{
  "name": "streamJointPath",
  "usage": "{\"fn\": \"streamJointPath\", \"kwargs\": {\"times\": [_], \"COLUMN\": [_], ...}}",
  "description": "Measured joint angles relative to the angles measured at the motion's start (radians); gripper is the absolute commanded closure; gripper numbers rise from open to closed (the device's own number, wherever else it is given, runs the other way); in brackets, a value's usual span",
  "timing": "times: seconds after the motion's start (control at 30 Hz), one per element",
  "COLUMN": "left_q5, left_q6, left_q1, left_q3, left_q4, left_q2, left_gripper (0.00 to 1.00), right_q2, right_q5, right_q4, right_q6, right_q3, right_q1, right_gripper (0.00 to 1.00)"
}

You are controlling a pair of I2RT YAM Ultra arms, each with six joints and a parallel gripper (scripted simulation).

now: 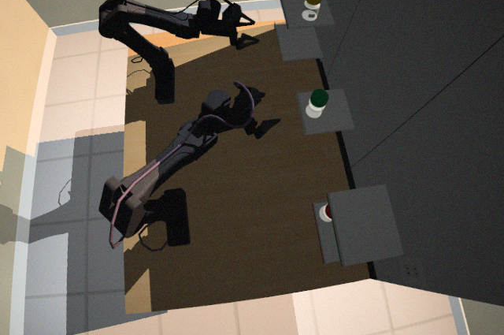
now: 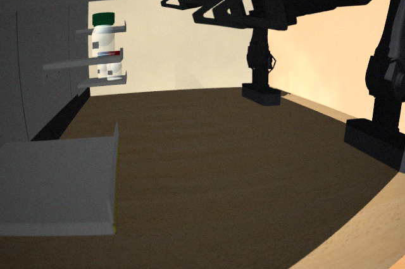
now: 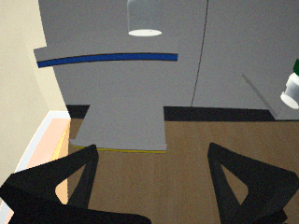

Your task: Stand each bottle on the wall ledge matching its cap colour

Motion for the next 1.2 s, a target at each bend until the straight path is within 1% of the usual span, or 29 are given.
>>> {"fn": "streamJointPath", "kwargs": {"times": [0.2,0.23,0.27,0.37,0.43,0.5,0.67,0.83,1.0,1.1,1.2], "left_q5": [0.0,0.0,0.001,0.002,0.003,0.005,0.008,0.011,0.014,0.015,0.015], "left_q6": [0.0,0.0,0.0,0.0,0.0,0.0,0.0,0.0,0.0,0.0,0.0], "left_q1": [0.0,0.0,0.0,0.0,0.0,0.0,0.006,0.01,0.014,0.015,0.015], "left_q3": [0.0,0.0,0.0,0.013,0.042,0.095,0.247,0.439,0.622,0.692,0.723], "left_q4": [0.0,-0.003,-0.01,-0.074,-0.141,-0.219,-0.341,-0.487,-0.599,-0.644,-0.684], "left_q2": [0.0,0.0,0.0,-0.007,-0.02,-0.038,-0.069,-0.069,-0.043,-0.026,-0.016], "left_gripper": [0.0,0.0,0.0,0.0,0.0,0.0,0.0,0.0,0.0,0.0,0.0], "right_q2": [0.0,0.0,0.0,0.0,0.002,0.019,0.102,0.255,0.406,0.47,0.496], "right_q5": [0.002,0.002,0.003,0.004,0.004,0.0,-0.012,-0.026,-0.04,-0.045,-0.048], "right_q4": [0.003,0.003,0.005,0.027,0.065,0.131,0.285,0.456,0.605,0.663,0.702], "right_q6": [0.0,0.0,0.0,-0.002,-0.008,-0.017,-0.038,-0.062,-0.084,-0.094,-0.101], "right_q3": [0.0,0.0,0.0,0.0,0.0,0.0,-0.011,-0.015,-0.015,-0.012,-0.005], "right_q1": [0.0,0.0,0.0,0.0,0.0,-0.005,-0.036,-0.079,-0.111,-0.122,-0.126], "right_gripper": [0.0,0.11,0.19,0.19,0.19,0.19,0.19,0.19,0.19,0.19,0.19]}}
